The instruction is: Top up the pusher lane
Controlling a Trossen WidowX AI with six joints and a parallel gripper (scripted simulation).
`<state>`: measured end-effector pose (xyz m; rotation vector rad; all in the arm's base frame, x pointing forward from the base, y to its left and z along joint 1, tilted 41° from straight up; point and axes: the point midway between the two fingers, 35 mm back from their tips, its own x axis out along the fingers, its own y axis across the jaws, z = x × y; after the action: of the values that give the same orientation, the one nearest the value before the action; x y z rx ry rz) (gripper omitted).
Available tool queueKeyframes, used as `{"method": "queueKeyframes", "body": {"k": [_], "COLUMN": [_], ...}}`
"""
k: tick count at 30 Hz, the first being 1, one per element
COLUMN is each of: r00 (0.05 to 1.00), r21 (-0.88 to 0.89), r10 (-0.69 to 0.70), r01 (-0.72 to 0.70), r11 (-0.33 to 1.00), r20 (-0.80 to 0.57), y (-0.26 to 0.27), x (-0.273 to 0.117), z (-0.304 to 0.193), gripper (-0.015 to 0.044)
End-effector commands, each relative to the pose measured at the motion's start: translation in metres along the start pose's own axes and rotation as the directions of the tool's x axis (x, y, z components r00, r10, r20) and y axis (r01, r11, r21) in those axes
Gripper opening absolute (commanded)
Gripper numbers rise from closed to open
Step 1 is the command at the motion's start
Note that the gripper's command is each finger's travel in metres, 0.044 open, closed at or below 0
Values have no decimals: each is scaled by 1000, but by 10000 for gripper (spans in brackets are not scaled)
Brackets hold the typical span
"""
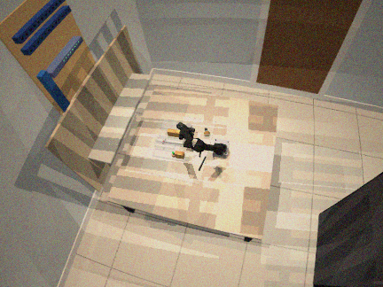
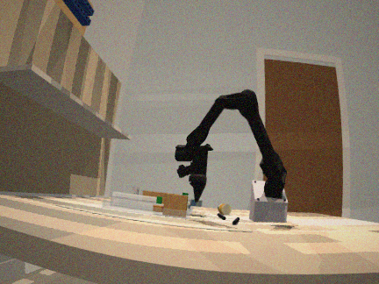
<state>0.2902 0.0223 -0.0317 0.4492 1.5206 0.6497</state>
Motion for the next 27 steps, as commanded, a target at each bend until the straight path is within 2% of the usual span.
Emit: {"method": "queueKeyframes", "body": {"k": [1, 27], "r00": [1000, 1000], "r21": [2, 2], "r10": [3, 3], "r01": [-3, -3], "r11": [1000, 1000], "r20": [6, 7], "y": [1, 1], "x": [-1, -1], "z": [4, 13], "gripper": [0, 0]}}
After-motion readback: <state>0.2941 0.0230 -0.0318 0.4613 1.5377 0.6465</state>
